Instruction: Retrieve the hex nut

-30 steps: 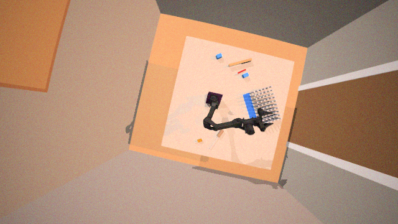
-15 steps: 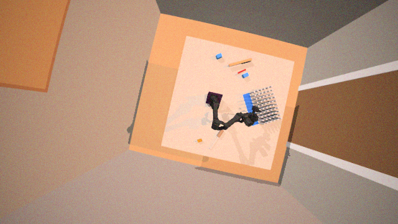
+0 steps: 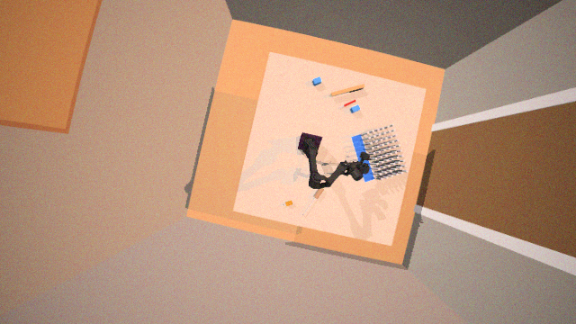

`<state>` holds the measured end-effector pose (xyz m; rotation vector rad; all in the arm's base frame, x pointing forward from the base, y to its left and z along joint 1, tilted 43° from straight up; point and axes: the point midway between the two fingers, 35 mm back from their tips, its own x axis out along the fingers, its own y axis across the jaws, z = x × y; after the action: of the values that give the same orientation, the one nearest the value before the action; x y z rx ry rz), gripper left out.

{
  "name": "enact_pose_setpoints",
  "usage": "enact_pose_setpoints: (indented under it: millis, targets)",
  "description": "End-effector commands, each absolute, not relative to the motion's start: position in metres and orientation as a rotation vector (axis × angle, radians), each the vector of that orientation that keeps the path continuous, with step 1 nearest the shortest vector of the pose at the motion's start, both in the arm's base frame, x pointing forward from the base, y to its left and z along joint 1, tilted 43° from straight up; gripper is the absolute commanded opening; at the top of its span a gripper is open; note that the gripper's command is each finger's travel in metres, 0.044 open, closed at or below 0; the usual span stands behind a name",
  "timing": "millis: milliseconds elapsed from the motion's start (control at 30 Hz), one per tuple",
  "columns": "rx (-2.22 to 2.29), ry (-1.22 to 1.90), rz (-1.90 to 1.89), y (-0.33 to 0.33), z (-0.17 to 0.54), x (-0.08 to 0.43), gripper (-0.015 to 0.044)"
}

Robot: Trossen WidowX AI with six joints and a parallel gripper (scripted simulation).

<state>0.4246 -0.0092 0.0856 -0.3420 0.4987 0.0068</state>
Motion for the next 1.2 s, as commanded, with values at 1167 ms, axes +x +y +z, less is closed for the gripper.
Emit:
enact_pose_setpoints:
  millis: [1167]
  targets:
    - [-1.280, 1.224, -0.310, -0.161, 0.154, 0.327, 0.0440]
